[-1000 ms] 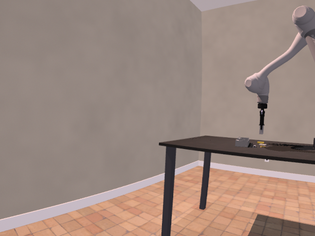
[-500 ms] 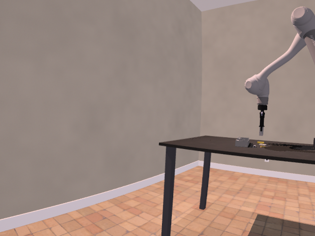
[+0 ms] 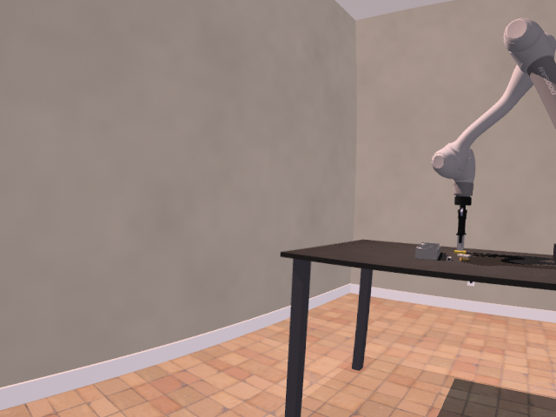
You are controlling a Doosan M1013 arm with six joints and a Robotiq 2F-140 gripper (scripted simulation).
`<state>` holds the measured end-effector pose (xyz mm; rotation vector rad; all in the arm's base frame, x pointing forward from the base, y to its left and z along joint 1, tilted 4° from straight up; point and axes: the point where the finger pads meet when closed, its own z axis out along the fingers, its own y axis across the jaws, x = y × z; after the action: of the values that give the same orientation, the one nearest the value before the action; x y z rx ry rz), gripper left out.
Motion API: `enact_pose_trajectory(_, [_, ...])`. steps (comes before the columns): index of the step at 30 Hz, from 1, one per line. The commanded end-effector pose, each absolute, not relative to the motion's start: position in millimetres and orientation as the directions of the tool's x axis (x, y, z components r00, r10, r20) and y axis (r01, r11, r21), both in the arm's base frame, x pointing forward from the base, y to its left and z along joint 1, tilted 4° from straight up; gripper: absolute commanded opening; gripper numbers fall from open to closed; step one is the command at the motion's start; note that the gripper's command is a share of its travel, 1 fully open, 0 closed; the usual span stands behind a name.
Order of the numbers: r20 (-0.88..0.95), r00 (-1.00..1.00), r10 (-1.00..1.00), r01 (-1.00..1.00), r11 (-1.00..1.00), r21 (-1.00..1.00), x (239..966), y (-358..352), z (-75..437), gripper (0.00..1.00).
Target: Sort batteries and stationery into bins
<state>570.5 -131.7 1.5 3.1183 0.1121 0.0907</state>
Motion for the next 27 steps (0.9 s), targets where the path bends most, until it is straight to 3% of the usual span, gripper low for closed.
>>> enact_pose_trajectory(1, [0.057, 0.996, 0.072, 0.071, -0.997, 0.022, 570.6, -131.7, 0.7, 0.33])
enact_pose_trajectory(21, [0.057, 0.996, 0.072, 0.071, -0.997, 0.022, 571.1, -131.9, -10.0, 0.33])
enact_pose_trajectory(22, [0.057, 0.996, 0.072, 0.071, -0.997, 0.022, 571.1, -131.9, -10.0, 0.21])
enact_pose_trajectory(27, [0.057, 0.996, 0.072, 0.071, -0.997, 0.022, 571.1, -131.9, -10.0, 0.21])
